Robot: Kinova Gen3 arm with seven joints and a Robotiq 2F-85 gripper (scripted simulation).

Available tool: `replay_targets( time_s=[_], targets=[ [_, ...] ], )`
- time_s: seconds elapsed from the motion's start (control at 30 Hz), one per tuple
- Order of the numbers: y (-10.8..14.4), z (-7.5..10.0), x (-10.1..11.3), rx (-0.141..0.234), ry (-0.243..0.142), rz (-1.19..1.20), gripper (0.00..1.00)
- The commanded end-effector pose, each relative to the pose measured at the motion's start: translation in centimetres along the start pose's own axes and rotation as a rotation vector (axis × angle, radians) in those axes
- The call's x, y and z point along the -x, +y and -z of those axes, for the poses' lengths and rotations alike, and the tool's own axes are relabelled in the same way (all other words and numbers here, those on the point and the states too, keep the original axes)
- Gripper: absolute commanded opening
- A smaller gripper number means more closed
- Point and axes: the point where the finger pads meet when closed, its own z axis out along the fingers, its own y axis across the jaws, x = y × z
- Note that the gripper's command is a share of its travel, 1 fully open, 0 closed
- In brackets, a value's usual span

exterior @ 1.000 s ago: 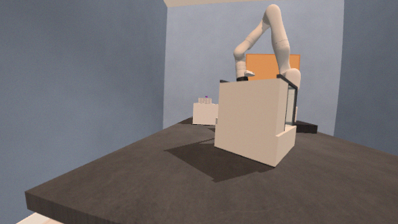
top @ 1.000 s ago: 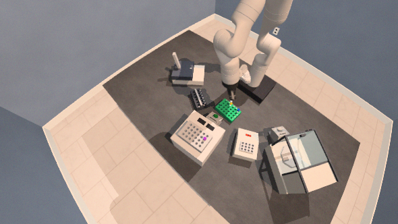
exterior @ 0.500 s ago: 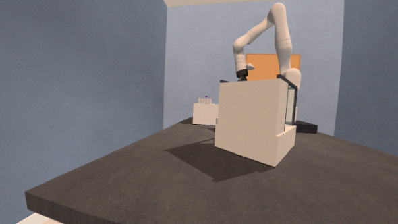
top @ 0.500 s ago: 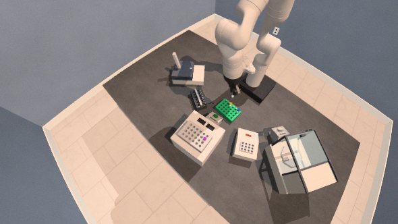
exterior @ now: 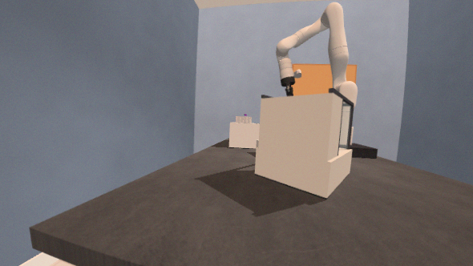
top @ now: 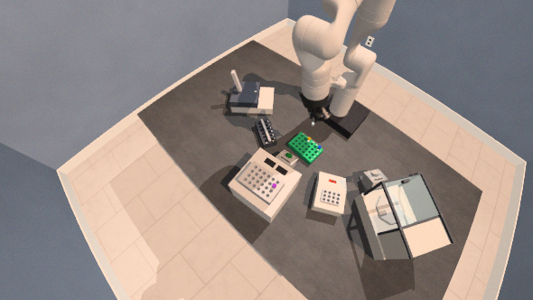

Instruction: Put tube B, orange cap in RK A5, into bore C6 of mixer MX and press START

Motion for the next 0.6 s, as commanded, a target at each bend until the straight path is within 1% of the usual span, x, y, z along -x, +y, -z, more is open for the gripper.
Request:
replay_targets(
  time_s=[0.0,0.33,0.4,0.57],
  targets=[
    [0.01,0.04,0.02,-0.01,-0.001,0.05,0.21],
    [0.01,0.04,0.02,-0.052,-0.001,0.246,0.21],
    [0.01,0.04,0.02,-0.052,-0.001,0.246,0.21],
    [0.01,0.04,0.02,-0.072,-0.001,0.344,0.21]
  ],
)
